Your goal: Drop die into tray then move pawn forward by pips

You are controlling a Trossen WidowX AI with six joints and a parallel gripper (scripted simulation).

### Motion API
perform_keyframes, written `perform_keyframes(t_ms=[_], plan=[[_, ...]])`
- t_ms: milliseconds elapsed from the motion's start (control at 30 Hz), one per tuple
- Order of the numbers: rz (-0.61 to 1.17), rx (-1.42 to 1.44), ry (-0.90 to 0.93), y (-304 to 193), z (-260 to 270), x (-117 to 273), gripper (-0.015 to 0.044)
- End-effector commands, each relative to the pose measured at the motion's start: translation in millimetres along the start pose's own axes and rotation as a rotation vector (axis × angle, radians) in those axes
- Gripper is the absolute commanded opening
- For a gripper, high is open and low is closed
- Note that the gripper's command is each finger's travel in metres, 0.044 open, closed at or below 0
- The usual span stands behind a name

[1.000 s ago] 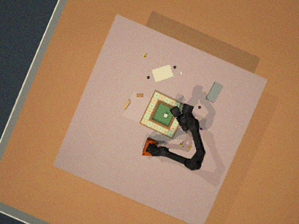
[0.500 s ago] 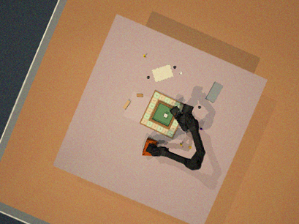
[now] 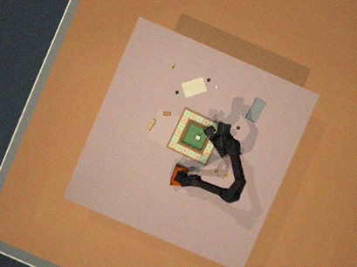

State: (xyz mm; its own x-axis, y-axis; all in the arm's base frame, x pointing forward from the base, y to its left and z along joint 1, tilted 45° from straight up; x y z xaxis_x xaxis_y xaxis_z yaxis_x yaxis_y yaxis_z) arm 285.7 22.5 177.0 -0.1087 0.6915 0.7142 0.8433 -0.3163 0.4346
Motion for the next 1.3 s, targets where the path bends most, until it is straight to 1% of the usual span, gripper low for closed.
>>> perform_keyframes(t_ms=[0,333,467,567,933,1133,1267], plan=[[0.005,-0.002,0.005,0,1,20,0.0],[0.003,-0.002,-0.002,-5,-4,76,0.0],[0.001,-0.002,-0.005,-6,-5,84,0.0],[0.002,-0.002,-0.003,-2,-2,76,0.0],[-0.003,-0.005,-0.004,32,18,12,0.0],[-0.004,-0.006,-0.005,34,18,4,0.0],[-0.004,-0.006,-0.005,35,19,-10,0.0]])
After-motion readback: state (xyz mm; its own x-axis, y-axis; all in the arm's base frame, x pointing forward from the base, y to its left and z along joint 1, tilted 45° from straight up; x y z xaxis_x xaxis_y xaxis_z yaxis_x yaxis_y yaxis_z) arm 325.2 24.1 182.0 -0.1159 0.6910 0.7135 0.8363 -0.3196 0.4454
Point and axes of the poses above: the point midway between the two fingers, 35 mm back from their tips, its own x axis back along the fingers, its own z axis across the jaws, y = z × x, the point moved 8 cm from there along x, back along the fingers, and after that the axes turned 1 degree about -x, right-handed, at the moved point
